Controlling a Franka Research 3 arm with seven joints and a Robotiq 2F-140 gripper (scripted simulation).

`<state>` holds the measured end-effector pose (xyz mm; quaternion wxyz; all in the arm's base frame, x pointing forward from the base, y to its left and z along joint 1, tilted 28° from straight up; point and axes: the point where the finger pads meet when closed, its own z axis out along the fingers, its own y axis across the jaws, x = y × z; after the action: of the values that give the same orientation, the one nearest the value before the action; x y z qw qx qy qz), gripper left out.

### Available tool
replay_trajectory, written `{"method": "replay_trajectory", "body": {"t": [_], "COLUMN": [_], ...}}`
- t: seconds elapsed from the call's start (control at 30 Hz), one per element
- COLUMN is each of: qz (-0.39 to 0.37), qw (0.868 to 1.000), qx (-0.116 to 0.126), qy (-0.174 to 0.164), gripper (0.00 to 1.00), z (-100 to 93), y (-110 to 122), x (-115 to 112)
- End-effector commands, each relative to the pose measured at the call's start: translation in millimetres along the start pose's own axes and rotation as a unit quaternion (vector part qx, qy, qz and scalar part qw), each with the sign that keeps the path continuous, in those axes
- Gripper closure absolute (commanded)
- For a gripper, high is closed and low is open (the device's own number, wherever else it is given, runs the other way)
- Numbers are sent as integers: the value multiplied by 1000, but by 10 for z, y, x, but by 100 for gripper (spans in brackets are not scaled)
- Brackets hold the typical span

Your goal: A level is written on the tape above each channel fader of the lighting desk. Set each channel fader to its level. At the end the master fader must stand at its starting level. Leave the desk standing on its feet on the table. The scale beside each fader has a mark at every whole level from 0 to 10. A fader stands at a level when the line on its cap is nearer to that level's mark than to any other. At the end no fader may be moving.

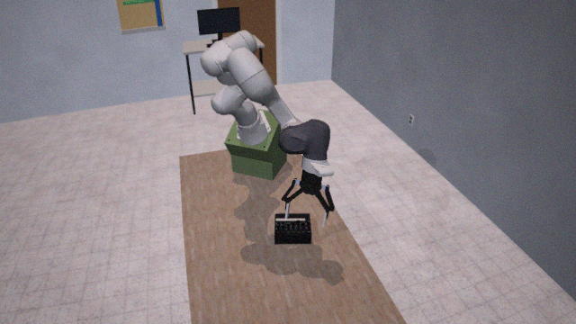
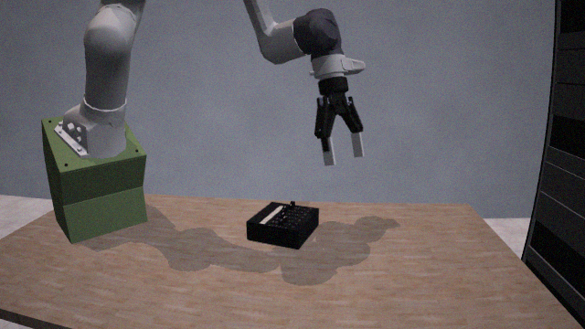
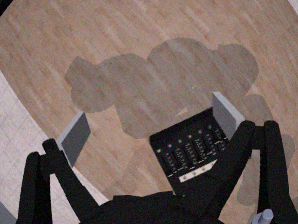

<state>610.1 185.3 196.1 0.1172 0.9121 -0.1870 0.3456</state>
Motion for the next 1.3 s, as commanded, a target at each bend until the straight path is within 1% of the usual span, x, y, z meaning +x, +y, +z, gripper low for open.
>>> {"method": "replay_trajectory", "body": {"t": [0.0,0.03,0.07,0.27,0.3,0.6,0.63,0.8,0.83,1.0,1.03,1.2,1.23,1.27], "qz": [65,65,135,135,200,200,259,259,311,311,356,356,393,393], "qw": [998,998,991,991,979,979,964,964,948,948,930,930,914,914], "qx": [10,10,9,9,6,6,1,1,-6,-6,-12,-12,-19,-19], "qy": [5,5,-18,-18,-39,-39,-57,-57,-73,-73,-86,-86,-97,-97], "gripper": [0,0,0,0,0,0,0,0,0,0,0,0,0,0], "z": [-16,-16,-3,-3,0,0,-3,-3,-11,-11,-21,-21,-33,-33], "y": [-20,-20,128,128,265,265,388,388,496,496,588,588,666,666], "x": [-10,-10,-223,-223,-424,-424,-608,-608,-774,-774,-920,-920,-1042,-1042]}}
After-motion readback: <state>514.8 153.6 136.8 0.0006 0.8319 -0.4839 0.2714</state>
